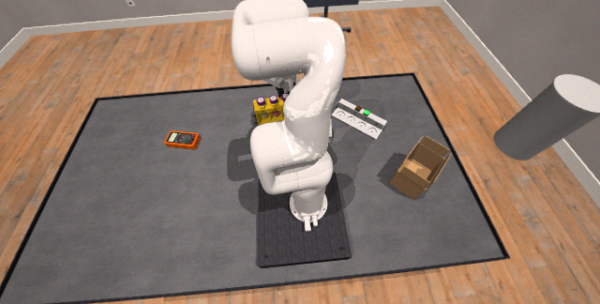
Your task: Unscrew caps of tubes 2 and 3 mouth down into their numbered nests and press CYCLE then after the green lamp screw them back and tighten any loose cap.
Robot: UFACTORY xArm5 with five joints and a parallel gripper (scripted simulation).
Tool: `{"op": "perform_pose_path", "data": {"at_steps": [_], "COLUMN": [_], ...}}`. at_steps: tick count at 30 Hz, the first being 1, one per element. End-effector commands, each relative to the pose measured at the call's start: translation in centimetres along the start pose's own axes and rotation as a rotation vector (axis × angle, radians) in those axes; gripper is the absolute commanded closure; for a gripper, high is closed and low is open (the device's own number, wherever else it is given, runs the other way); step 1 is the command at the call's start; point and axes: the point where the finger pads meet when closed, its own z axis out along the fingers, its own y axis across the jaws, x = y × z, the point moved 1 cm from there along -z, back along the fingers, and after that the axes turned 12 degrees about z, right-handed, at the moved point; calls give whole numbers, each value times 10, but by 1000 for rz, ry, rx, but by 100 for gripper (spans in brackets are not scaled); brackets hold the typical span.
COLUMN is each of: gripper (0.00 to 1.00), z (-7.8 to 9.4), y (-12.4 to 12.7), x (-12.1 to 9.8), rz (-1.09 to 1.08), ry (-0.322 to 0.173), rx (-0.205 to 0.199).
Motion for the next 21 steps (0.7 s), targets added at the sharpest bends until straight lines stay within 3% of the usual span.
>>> {"op": "perform_pose_path", "data": {"at_steps": [1, 15, 21], "gripper": [100, 100, 100], "z": [-1, -1, -1], "y": [1, 1, 1], "x": [-1, -1, -1], "rz": [-8, -8, 242], "ry": [2, 2, 3], "rx": [-6, -6, -6]}}
